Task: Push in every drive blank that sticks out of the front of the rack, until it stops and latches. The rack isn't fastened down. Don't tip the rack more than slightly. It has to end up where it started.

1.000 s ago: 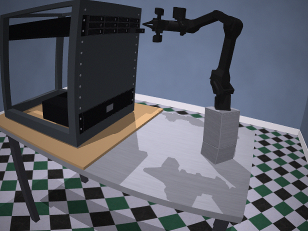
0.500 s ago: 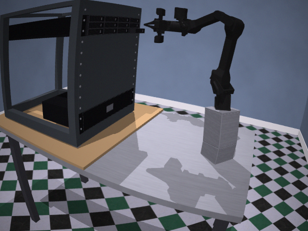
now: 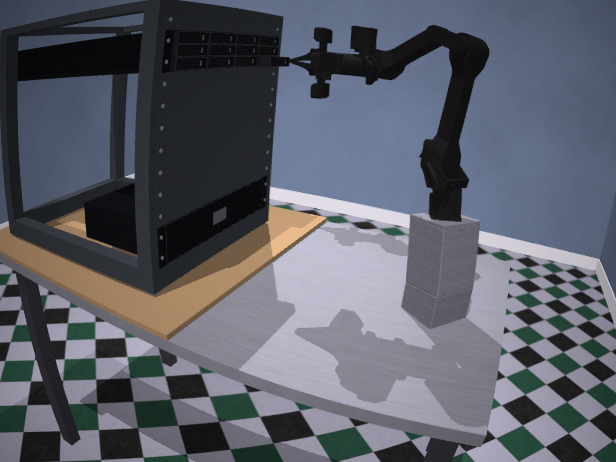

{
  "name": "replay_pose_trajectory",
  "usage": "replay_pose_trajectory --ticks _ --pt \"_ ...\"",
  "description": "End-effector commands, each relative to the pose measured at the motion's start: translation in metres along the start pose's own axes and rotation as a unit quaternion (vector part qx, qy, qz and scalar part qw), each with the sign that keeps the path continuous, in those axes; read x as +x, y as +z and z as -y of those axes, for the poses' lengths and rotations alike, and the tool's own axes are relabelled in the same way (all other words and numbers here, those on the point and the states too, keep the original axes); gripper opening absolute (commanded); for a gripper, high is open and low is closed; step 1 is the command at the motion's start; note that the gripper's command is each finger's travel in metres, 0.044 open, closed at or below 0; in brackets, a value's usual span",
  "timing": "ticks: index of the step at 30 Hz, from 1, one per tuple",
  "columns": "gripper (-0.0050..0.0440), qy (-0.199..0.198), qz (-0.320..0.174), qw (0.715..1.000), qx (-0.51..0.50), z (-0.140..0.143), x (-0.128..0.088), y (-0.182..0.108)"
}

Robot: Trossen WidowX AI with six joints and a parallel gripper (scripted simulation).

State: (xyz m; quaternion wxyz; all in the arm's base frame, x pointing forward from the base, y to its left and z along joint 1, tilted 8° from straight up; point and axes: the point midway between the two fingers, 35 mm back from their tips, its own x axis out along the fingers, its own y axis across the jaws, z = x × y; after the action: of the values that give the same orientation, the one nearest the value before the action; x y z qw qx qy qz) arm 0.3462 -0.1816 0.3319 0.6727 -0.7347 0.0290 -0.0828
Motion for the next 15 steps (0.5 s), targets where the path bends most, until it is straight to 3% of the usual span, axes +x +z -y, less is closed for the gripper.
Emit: replay_pose_trajectory --ticks 1,6,15 --pt "-0.005 -0.01 0.001 1.0 -0.003 0.003 -0.001 0.001" --pt "-0.005 -0.01 0.001 1.0 -0.003 0.003 0.012 0.002" --pt "-0.005 -0.01 0.001 1.0 -0.003 0.003 0.013 0.002"
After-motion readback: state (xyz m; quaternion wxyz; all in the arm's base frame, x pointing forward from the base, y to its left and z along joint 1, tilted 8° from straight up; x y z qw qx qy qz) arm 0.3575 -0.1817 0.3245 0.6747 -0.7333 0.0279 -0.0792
